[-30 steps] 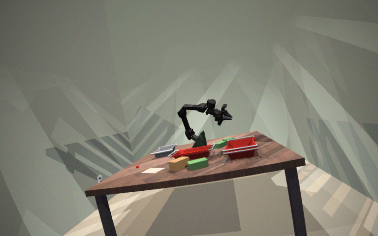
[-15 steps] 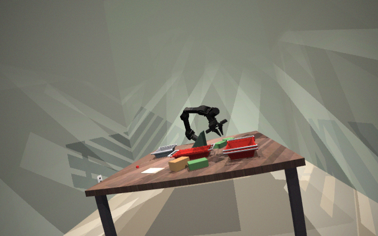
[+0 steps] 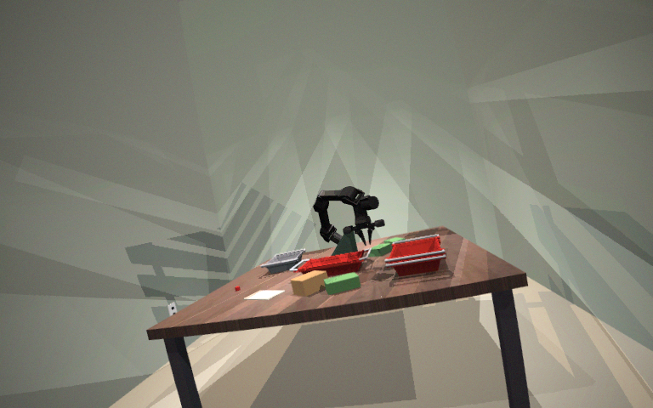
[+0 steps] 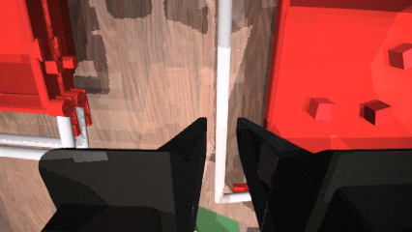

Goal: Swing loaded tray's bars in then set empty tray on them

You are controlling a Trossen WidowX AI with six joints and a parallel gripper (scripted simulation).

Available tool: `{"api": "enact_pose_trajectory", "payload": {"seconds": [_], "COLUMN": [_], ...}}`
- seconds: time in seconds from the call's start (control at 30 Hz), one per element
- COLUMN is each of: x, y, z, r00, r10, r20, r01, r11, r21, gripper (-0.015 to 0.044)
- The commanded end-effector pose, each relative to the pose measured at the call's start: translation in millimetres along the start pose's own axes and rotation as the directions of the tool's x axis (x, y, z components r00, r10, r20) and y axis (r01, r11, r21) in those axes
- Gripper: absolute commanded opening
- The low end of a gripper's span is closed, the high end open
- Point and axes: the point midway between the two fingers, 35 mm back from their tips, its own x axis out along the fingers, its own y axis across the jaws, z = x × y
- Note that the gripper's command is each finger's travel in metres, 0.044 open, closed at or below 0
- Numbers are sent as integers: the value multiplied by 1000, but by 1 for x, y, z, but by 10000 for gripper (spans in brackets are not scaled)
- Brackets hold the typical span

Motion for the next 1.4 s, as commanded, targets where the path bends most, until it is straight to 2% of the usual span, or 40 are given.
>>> {"api": "enact_pose_trajectory", "payload": {"seconds": [0.0,0.6,0.77,1.0,1.37], "x": [3,60,58,33,25], "y": [-2,-3,-4,-18,-47], "z": [2,2,3,2,3], "r00": [1000,1000,1000,1000,1000], "r10": [-11,-13,-13,-13,-14], "r20": [4,5,5,5,4], "r01": [11,13,13,13,14], "r11": [1000,1000,1000,1000,1000], "r21": [-11,-11,-11,-11,-11], "gripper": [84,84,84,84,84]}}
